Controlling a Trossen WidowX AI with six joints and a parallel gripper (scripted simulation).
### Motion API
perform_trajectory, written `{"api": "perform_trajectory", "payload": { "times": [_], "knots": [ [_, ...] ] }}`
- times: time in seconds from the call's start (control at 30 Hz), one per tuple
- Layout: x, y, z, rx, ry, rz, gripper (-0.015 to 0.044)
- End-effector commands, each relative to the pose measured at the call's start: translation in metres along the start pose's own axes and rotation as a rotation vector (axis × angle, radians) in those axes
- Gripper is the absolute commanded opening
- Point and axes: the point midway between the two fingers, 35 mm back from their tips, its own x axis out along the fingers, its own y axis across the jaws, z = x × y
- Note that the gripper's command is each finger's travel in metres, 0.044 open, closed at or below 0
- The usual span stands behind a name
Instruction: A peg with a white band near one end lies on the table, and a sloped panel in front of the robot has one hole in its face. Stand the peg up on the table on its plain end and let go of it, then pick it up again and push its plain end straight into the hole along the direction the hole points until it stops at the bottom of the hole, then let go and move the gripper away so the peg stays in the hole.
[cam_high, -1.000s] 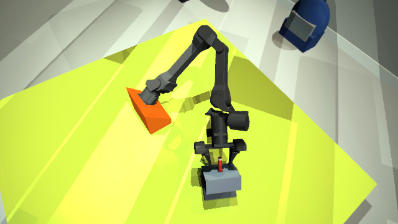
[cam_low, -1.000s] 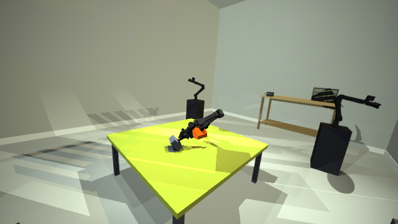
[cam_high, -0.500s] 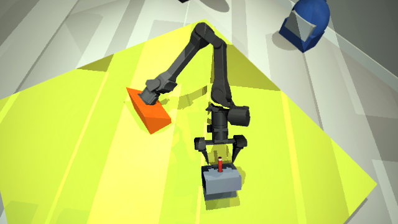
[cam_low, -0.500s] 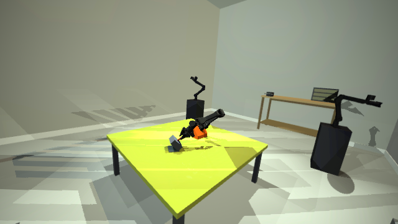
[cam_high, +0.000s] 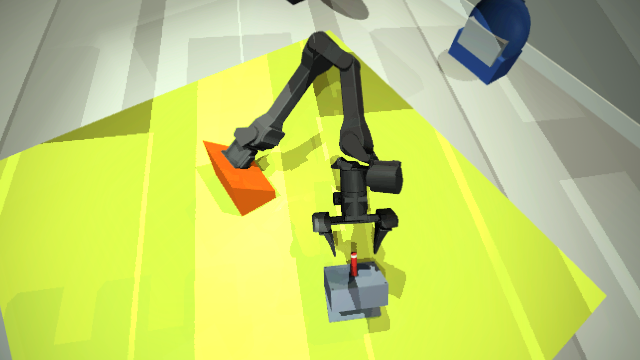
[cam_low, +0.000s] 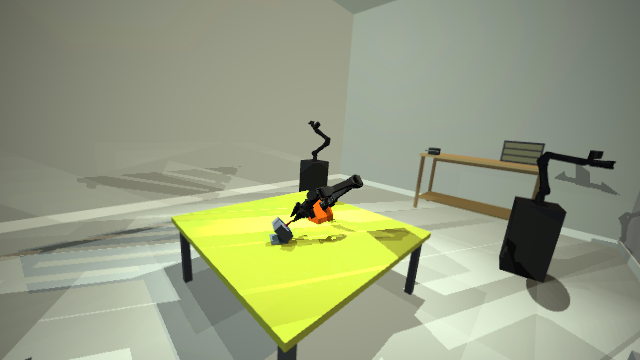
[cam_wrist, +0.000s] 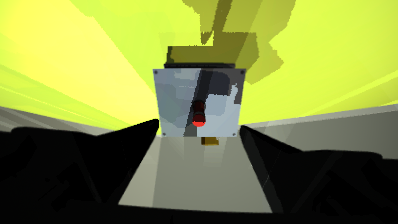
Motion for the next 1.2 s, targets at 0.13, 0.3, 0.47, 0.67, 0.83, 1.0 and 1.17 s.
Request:
{"api": "perform_trajectory", "payload": {
  "times": [0.13, 0.3, 0.47, 0.67, 0.83, 1.0, 1.17],
  "knots": [
    [-0.012, -0.001, -0.001, -0.002, 0.001, -0.003, 0.044],
    [-0.019, -0.001, -0.002, -0.001, 0.002, -0.003, 0.044],
    [-0.026, -0.001, -0.002, -0.001, 0.003, -0.002, 0.044],
    [-0.034, -0.001, -0.002, 0.0, 0.004, -0.002, 0.044],
    [-0.041, -0.001, -0.002, 0.0, 0.005, -0.001, 0.044],
    [-0.048, 0.0, -0.002, 0.001, 0.006, -0.001, 0.044],
    [-0.054, 0.0, -0.002, 0.001, 0.006, -0.001, 0.044]
  ]
}}
